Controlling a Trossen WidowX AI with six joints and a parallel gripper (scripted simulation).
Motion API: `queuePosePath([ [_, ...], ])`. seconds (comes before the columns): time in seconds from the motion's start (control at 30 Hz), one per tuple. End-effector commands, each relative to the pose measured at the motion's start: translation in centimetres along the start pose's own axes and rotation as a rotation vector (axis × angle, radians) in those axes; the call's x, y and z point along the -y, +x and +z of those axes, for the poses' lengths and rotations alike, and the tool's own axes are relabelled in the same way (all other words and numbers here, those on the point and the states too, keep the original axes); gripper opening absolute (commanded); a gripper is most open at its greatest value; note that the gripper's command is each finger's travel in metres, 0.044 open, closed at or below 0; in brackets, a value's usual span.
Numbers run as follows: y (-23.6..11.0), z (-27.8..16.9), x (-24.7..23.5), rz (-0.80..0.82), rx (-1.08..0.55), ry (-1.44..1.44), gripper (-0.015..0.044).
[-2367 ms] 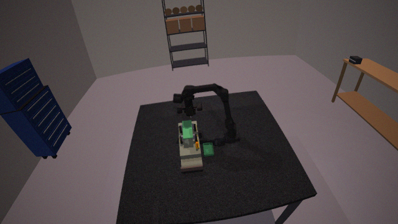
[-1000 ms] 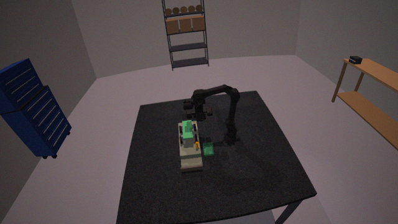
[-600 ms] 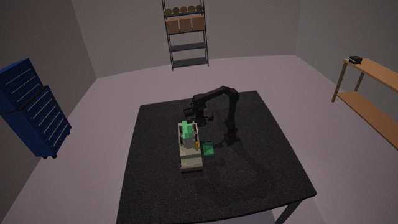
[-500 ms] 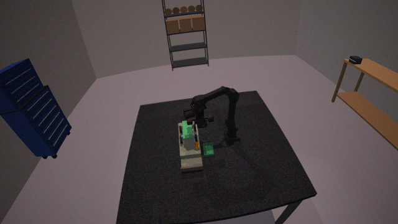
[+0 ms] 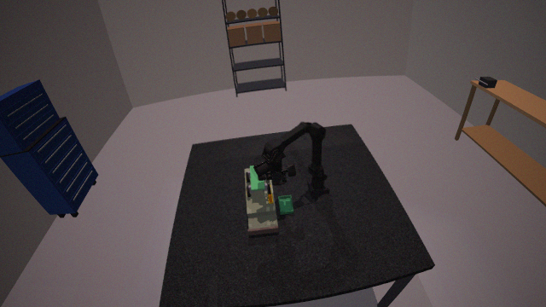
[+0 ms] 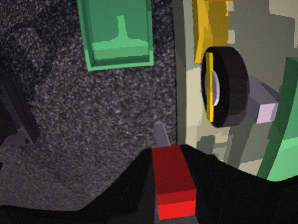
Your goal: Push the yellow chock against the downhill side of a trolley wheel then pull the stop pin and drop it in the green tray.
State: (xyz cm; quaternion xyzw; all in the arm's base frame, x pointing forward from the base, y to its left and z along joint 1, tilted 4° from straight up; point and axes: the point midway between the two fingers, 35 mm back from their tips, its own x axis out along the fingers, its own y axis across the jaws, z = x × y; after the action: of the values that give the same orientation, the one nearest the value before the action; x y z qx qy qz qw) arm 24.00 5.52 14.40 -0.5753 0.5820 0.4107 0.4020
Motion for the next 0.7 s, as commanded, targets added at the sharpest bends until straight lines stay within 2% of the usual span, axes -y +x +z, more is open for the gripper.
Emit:
queuePosePath([
  [0.0, -0.3, 1.7, 0.0, -0.002, 0.006, 0.004, 0.0],
  [0.33, -0.9, 5.8, -0.2, -0.001, 0.01, 0.004, 0.0],
  [0.5, -0.9, 6.0, -0.2, -0.002, 0.011, -0.001, 0.0],
  [0.67, -0.9, 5.9, -0.3, -0.011, 0.036, -0.127, 0.0],
])
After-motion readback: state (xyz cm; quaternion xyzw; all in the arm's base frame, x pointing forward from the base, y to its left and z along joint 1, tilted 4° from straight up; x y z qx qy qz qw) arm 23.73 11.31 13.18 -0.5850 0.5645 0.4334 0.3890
